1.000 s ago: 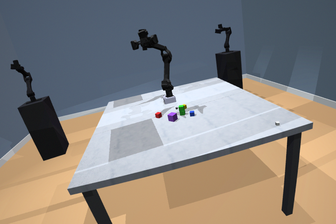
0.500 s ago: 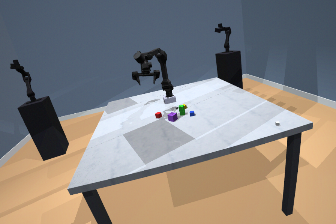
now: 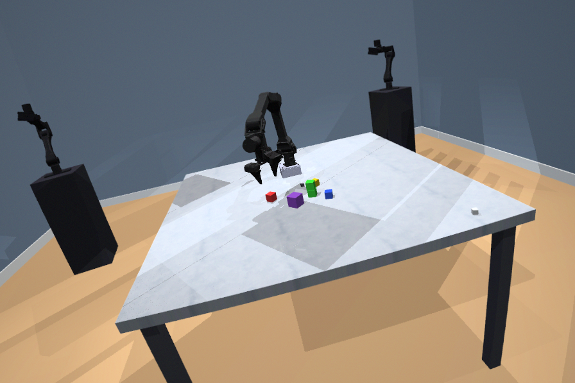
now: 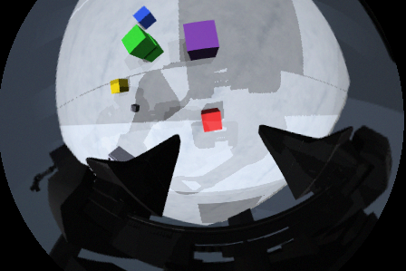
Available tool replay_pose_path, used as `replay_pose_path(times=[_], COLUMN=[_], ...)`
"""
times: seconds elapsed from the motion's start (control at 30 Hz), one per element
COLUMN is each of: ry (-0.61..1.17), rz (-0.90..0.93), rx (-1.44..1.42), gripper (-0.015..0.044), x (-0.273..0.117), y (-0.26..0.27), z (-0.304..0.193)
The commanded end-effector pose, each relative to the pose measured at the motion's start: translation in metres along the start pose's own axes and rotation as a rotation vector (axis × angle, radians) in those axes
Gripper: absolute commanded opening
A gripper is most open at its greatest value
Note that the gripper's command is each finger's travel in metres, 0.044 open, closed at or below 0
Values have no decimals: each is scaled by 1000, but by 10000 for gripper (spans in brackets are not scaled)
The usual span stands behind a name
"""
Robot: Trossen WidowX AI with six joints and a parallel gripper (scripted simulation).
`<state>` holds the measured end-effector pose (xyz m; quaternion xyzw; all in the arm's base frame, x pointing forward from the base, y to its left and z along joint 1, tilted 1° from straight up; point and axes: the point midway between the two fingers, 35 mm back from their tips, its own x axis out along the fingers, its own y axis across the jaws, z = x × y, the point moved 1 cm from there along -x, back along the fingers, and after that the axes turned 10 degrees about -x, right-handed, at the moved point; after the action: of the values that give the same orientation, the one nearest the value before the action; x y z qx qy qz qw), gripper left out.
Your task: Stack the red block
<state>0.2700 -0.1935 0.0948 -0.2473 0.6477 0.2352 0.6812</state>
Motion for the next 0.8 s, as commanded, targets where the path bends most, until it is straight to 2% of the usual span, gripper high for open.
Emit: replay_pose_path(times=[0.0,0.2,0.47,0.77], ry=[34,34,34,34], rz=[32,32,32,32], rx=[-49,-49,-49,-49], gripper=[440,440,440,440], x=[4,4,48,57], y=[4,2,4,7], z=[-8,-8,-10,-11])
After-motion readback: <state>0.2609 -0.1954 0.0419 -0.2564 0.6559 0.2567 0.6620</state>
